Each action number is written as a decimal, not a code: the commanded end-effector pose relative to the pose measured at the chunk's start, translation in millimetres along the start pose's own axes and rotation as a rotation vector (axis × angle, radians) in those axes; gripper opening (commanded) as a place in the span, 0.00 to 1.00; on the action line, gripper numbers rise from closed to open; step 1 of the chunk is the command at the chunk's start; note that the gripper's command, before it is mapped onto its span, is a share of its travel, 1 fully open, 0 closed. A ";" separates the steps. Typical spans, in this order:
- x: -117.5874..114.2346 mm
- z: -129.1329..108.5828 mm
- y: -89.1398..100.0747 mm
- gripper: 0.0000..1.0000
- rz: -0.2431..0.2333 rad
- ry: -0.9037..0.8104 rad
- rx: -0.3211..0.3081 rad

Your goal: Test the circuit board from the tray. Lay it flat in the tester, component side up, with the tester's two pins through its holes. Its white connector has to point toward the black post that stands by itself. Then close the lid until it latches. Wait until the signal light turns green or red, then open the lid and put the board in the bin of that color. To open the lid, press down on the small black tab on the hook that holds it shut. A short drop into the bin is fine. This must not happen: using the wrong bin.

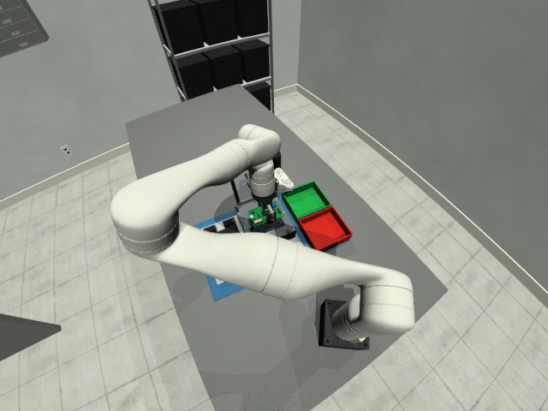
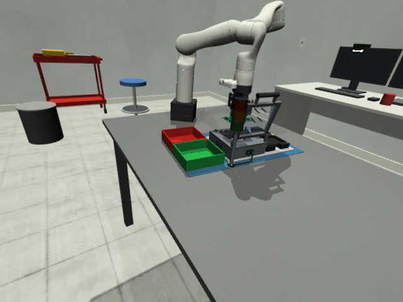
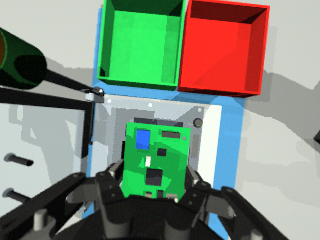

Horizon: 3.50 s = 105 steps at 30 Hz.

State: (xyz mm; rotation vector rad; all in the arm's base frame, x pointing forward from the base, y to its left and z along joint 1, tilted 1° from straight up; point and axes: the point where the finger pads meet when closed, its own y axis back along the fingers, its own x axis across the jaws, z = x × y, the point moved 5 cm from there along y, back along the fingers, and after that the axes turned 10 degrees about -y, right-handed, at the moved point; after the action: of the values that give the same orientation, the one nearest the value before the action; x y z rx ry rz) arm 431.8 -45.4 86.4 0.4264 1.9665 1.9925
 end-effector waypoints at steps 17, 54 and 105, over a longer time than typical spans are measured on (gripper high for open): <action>-0.3 0.1 0.6 0.77 -0.001 0.000 -0.001; -0.4 0.0 -38.8 0.77 -0.001 0.000 -0.001; -0.4 -0.1 -45.7 0.77 -0.001 0.000 -0.001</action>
State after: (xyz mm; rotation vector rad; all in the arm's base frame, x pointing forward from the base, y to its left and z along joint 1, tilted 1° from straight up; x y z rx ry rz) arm 432.2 -45.1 40.1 0.4265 1.9664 1.9924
